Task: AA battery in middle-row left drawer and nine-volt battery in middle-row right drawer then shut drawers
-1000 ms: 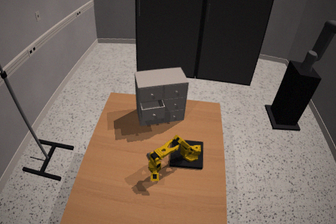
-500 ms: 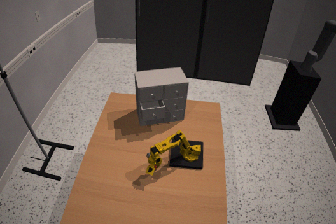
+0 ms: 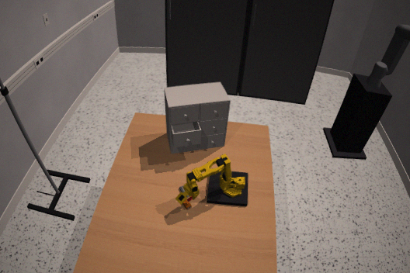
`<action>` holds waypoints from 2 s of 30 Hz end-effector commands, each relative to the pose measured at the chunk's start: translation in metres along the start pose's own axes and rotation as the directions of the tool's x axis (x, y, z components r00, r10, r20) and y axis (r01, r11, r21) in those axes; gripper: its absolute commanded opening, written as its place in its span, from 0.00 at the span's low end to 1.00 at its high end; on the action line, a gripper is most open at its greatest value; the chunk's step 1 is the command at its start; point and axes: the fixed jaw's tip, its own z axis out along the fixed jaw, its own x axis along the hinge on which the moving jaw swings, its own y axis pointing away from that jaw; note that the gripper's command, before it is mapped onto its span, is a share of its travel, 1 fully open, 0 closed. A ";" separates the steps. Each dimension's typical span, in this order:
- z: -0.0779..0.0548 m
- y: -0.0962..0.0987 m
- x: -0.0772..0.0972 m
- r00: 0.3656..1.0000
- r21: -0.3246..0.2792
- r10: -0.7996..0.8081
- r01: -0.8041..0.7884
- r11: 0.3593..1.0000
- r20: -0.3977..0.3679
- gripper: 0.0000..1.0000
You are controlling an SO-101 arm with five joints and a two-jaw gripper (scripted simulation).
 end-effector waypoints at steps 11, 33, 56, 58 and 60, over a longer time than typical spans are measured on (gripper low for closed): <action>0.003 -0.011 0.024 0.932 -0.004 0.362 -0.362 0.932 0.032 0.00; 0.003 -0.011 0.024 0.932 -0.004 0.362 -0.362 0.932 0.032 0.00; 0.005 -0.065 0.099 0.605 -0.023 0.796 -0.796 0.605 0.020 0.00; 0.006 -0.066 0.101 0.590 -0.023 0.807 -0.807 0.591 0.019 0.00; 0.006 -0.066 0.101 0.590 -0.023 0.807 -0.807 0.591 0.019 0.00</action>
